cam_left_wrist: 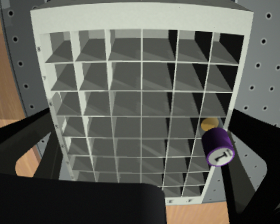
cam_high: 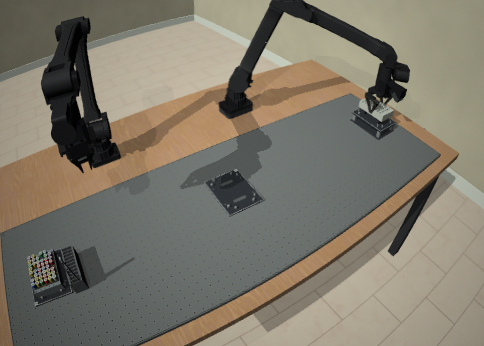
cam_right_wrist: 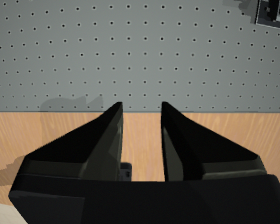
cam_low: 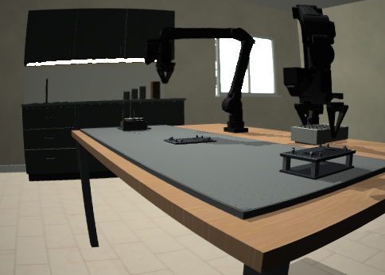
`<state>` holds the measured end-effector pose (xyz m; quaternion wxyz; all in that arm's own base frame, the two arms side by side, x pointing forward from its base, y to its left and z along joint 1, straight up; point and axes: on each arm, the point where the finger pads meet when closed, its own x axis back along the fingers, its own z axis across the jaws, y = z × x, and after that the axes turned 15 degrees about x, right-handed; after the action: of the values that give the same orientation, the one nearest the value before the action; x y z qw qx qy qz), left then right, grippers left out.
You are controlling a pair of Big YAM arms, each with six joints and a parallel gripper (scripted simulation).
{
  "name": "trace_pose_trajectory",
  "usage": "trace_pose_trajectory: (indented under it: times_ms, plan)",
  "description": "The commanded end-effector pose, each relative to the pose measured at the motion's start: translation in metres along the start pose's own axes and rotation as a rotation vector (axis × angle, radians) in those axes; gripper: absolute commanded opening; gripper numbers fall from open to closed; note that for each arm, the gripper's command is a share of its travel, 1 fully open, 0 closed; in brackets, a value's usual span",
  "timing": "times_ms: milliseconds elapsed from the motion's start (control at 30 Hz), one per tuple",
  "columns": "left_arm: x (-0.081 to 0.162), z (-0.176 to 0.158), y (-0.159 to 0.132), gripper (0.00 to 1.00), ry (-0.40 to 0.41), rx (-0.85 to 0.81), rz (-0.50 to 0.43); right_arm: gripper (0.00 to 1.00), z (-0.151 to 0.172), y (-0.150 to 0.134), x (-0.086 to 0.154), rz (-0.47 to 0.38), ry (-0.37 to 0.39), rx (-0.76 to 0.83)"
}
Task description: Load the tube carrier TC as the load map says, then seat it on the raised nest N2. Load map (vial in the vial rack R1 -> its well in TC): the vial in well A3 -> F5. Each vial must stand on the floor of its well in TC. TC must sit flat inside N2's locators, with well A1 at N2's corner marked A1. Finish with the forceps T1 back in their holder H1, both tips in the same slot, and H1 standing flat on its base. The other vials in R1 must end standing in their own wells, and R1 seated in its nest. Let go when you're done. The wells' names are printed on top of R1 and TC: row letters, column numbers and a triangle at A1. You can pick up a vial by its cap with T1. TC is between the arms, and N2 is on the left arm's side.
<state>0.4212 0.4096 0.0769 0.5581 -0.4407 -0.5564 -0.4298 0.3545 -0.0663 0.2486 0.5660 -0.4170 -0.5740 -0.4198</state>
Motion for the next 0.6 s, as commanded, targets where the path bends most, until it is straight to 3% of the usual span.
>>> trace_pose_trajectory:
  times_ms: [0,567]
  plan:
    - [0.031,-0.0021,0.0139,0.0,0.037,-0.002,-0.066,0.24,0.0001,-0.0013,-0.0076,0.023,0.015,-0.013]
    - [0.0316,-0.002,0.0142,0.0,0.038,-0.002,-0.068,0.24,0.0001,-0.0013,-0.0076,0.023,0.015,-0.013]
